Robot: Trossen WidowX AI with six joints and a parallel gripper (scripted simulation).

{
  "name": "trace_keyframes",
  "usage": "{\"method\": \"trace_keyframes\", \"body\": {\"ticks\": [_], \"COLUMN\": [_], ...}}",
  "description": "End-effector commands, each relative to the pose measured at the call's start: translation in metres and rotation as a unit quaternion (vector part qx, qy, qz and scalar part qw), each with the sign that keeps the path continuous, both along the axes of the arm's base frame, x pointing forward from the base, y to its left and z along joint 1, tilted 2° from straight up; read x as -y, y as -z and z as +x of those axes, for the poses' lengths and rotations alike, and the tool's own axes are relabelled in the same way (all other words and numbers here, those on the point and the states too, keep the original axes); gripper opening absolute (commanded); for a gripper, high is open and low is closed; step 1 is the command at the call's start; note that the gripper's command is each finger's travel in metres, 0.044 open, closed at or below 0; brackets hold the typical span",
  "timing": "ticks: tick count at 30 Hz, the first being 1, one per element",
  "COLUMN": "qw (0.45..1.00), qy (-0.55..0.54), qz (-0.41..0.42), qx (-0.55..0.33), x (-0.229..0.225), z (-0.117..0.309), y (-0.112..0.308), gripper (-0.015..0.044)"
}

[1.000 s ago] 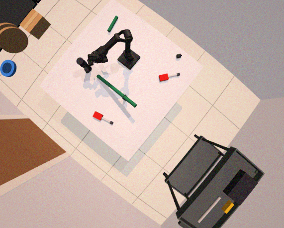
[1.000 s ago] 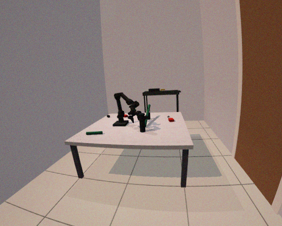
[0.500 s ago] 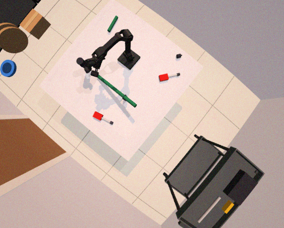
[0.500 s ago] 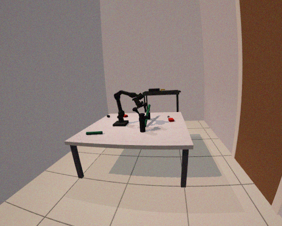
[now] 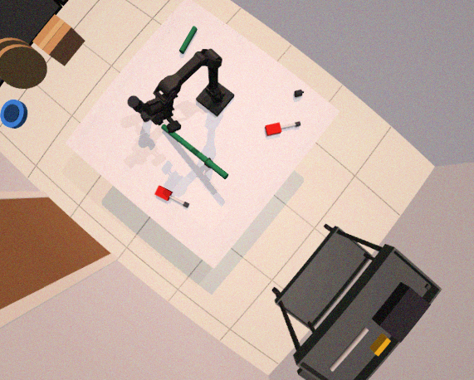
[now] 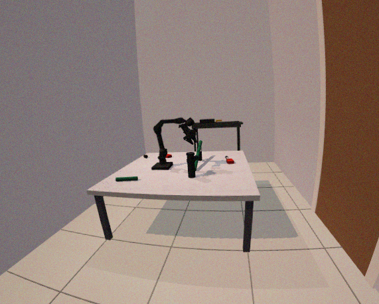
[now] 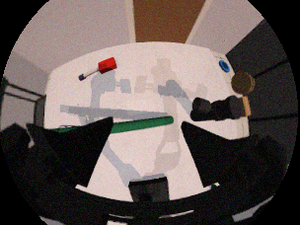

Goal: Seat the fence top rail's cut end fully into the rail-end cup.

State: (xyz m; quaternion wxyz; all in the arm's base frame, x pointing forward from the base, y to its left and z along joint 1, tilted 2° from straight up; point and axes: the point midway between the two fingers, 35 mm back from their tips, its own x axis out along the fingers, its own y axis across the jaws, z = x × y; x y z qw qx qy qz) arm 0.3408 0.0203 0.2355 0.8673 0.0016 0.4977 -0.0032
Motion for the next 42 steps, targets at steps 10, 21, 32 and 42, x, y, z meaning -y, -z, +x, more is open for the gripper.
{"method": "trace_keyframes", "body": {"ticks": [10, 21, 32, 42], "qw": [0.992, 0.858, 0.732, 0.732], "qy": [-0.107, -0.433, -0.574, -0.574], "qz": [-0.059, -0.276, -0.367, -0.367], "qx": [-0.004, -0.018, -0.032, -0.032], "x": [0.011, 0.096, 0.144, 0.144], "z": [0.007, 0.034, 0.039, 0.039], "y": [-0.002, 0.009, 0.016, 0.016], "gripper": [0.0440, 0.0440, 0.0440, 0.0440]}}
